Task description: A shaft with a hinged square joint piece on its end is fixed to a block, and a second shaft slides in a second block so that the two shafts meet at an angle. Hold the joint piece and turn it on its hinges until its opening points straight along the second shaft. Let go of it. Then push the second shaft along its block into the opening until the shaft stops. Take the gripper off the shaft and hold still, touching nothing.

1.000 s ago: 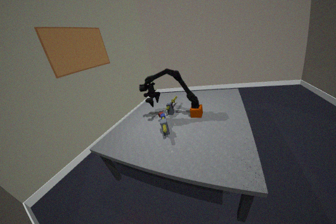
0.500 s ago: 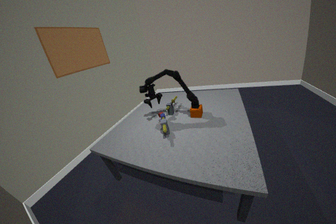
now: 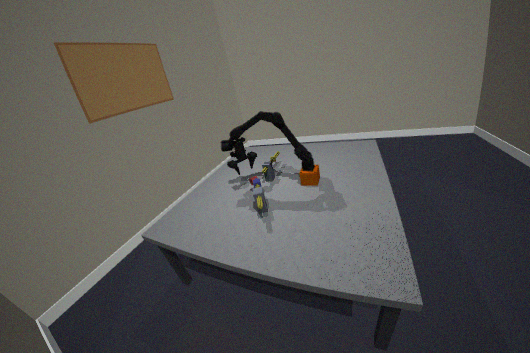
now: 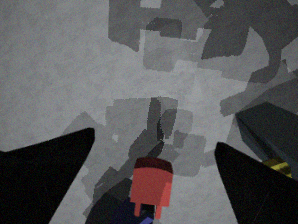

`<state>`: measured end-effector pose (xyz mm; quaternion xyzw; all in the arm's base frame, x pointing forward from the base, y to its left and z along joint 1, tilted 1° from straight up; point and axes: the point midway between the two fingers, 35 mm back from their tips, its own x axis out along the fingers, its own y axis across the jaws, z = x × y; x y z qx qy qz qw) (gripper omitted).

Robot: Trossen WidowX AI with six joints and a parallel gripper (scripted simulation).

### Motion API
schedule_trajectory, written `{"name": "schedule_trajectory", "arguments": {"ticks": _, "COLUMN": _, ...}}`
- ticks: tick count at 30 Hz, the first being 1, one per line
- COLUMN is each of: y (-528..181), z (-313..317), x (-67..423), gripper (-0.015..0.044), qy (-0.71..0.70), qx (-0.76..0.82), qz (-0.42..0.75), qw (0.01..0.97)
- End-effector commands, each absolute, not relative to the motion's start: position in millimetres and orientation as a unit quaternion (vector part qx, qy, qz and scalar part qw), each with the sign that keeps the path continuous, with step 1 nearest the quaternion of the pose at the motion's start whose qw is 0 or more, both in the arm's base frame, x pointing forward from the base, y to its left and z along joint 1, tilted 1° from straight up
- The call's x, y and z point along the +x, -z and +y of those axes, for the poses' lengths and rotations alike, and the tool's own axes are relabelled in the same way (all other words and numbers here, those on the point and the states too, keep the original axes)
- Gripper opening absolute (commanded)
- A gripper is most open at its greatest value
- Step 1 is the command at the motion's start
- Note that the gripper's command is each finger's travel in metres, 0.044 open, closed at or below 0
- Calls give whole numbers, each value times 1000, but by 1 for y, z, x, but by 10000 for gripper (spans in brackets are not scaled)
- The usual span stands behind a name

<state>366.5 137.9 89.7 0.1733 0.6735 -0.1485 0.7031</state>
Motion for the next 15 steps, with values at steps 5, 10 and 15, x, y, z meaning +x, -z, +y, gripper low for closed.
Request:
{"name": "schedule_trajectory", "arguments": {"ticks": 5, "y": -45, "z": 138, "x": 364, "gripper": 440, "qy": 153, "qx": 173, "qz": 679, "qw": 697}}
{"name": "schedule_trajectory", "arguments": {"ticks": 10, "y": -37, "z": 138, "x": 363, "gripper": 440, "qy": 153, "qx": 173, "qz": 679, "qw": 697}}
{"name": "schedule_trajectory", "arguments": {"ticks": 15, "y": -37, "z": 149, "x": 345, "gripper": 440, "qy": 153, "qx": 173, "qz": 680, "qw": 696}}
